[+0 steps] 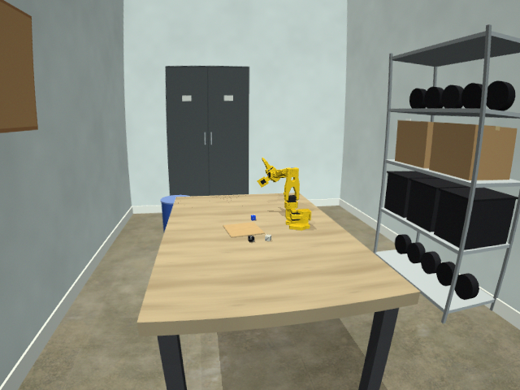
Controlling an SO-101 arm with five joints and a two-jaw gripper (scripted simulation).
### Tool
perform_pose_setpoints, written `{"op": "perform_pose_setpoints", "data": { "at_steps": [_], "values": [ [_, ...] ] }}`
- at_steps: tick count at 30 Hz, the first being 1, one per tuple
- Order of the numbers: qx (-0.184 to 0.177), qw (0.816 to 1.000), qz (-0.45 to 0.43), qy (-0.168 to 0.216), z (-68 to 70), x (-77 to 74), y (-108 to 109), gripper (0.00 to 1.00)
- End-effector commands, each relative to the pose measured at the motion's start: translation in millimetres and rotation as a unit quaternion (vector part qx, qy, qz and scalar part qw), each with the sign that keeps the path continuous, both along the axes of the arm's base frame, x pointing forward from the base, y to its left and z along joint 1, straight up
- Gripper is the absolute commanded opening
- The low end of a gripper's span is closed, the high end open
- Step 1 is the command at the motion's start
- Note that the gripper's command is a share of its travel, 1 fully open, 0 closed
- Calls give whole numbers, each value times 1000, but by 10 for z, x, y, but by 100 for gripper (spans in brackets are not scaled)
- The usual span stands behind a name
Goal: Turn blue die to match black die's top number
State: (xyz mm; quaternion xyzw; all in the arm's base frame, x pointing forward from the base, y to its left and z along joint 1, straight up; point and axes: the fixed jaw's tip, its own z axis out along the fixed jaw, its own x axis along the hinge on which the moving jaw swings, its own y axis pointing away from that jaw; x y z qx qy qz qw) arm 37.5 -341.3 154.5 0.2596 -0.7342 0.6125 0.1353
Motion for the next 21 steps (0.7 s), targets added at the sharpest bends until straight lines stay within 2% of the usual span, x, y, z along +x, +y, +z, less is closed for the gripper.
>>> {"op": "perform_pose_setpoints", "data": {
  "at_steps": [1, 17, 18, 21],
  "values": [
    [-2, 1000, 0, -1, 16, 0, 4, 100],
    [-2, 1000, 0, -1, 16, 0, 4, 100],
    [50, 999, 0, 5, -287, -4, 36, 100],
    [50, 999, 0, 5, -287, -1, 37, 100]
  ]
}}
